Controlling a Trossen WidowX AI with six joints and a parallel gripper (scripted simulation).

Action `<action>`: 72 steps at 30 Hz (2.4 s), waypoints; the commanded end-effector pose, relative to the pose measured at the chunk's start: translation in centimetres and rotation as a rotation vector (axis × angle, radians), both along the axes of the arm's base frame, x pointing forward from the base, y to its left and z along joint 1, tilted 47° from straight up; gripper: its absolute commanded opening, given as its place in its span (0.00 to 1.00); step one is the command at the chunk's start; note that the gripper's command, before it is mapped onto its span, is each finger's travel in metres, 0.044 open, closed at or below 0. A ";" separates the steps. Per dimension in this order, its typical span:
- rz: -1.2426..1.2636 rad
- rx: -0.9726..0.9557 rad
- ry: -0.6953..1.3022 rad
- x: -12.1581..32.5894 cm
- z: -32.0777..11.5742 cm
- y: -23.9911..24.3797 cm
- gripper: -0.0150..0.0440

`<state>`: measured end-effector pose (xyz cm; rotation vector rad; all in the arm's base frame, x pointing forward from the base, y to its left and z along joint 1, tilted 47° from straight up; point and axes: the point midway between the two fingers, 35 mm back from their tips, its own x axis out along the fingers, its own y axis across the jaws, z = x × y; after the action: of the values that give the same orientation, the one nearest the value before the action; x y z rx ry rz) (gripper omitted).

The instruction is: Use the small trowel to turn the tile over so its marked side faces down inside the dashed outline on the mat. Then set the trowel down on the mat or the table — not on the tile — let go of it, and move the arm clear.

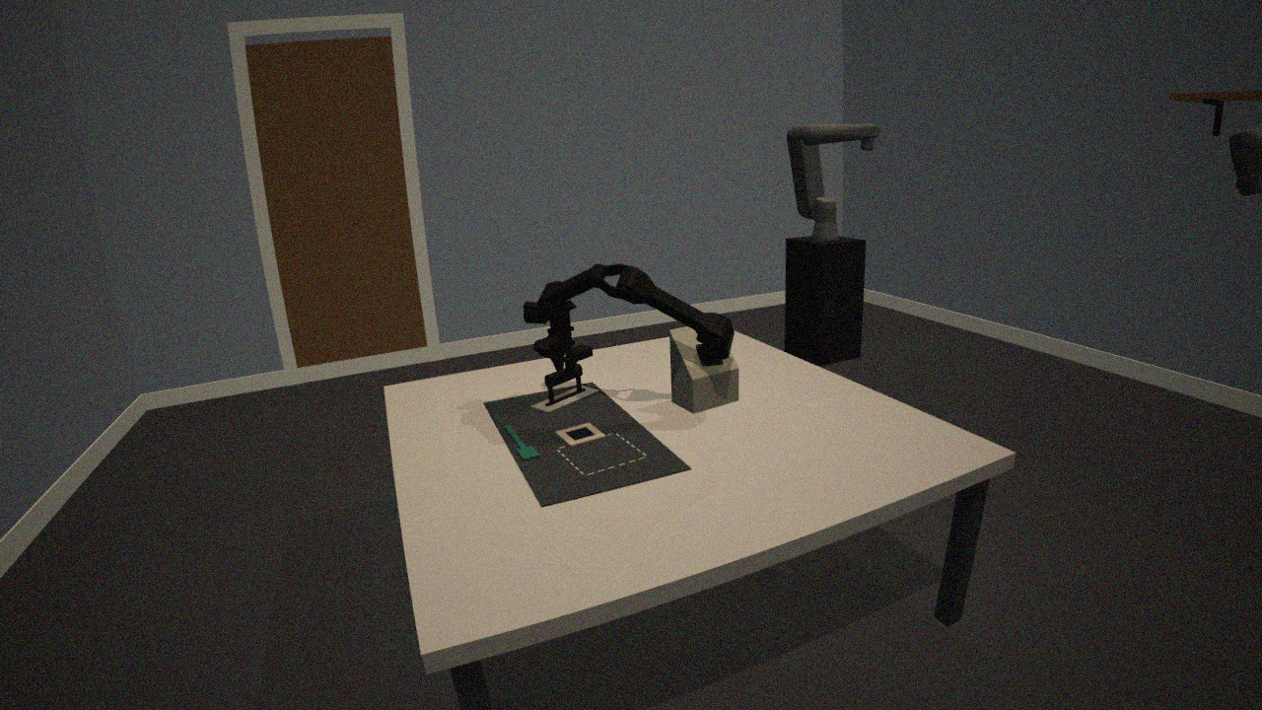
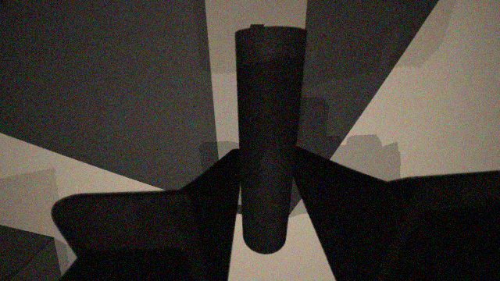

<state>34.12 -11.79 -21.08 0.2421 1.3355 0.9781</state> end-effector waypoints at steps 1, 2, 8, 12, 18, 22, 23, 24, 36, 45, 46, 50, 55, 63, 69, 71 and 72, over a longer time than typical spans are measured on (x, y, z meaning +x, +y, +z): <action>0.082 0.010 -0.082 0.0 -0.1 0.1 0.47; 0.103 0.012 -0.103 0.0 -0.1 0.1 0.47; 0.229 0.027 -0.231 0.0 -0.1 0.1 0.47; 0.261 0.030 -0.262 0.0 -0.1 0.1 0.47; 0.261 0.030 -0.262 0.0 -0.1 0.1 0.61; 0.261 0.030 -0.262 0.0 -0.1 0.1 0.71; 0.261 0.030 -0.262 0.0 -0.1 0.1 0.71; 0.261 0.030 -0.262 0.0 -0.1 0.1 0.71; 0.261 0.030 -0.262 0.0 -0.1 0.1 0.71; 0.276 0.031 -0.277 0.1 3.2 -3.1 0.71; 0.276 0.031 -0.277 0.1 3.2 -3.1 0.71; 0.276 0.031 -0.277 0.1 3.2 -3.1 0.71; 0.231 0.025 -0.232 0.6 3.2 -3.0 0.71; 0.231 0.025 -0.232 0.6 2.6 -2.3 0.71; 0.231 0.025 -0.232 0.5 1.9 -1.7 0.71; 0.231 0.026 -0.232 0.5 1.7 -1.4 0.71; 0.231 0.026 -0.232 0.5 1.6 -1.3 0.71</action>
<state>34.66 -13.60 -19.20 -0.0193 1.1545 1.1797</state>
